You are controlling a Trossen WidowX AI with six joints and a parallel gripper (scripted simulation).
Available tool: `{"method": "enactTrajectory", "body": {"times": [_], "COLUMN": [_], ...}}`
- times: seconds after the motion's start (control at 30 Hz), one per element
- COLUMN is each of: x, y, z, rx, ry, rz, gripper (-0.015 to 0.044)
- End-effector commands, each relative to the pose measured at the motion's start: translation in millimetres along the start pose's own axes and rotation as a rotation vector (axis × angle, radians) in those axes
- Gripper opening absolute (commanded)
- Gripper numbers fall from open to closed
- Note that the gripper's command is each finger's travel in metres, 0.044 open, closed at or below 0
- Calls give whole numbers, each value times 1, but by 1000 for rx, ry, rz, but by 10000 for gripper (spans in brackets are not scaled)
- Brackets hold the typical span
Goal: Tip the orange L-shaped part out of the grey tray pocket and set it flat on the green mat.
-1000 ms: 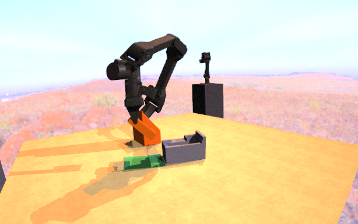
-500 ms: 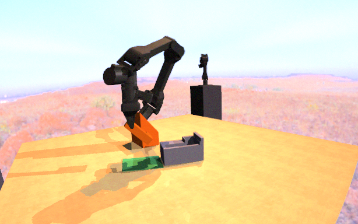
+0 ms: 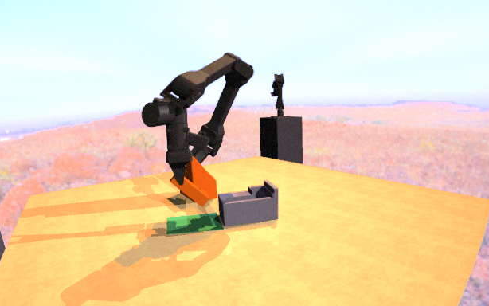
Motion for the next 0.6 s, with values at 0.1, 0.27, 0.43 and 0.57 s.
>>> {"method": "enactTrajectory", "body": {"times": [0.1,0.27,0.43,0.57], "x": [0,0,0,0], "y": [-13,-21,-29,-35], "z": [-1,0,0,0], "rx": [-5,-5,-6,-6], "ry": [-6,-6,-6,-6], "rz": [-1,-1,-1,-1], "gripper": [0,0,0,0]}}
Point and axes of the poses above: the point midway between the two fingers, 35 mm back from their tips, its own y axis back along the fingers, its own x axis across the jaws, z = x × y, the point moved 4 cm from there along y, back along the fingers, and after that the axes turned 9 degrees about y, right-handed, at the moved point
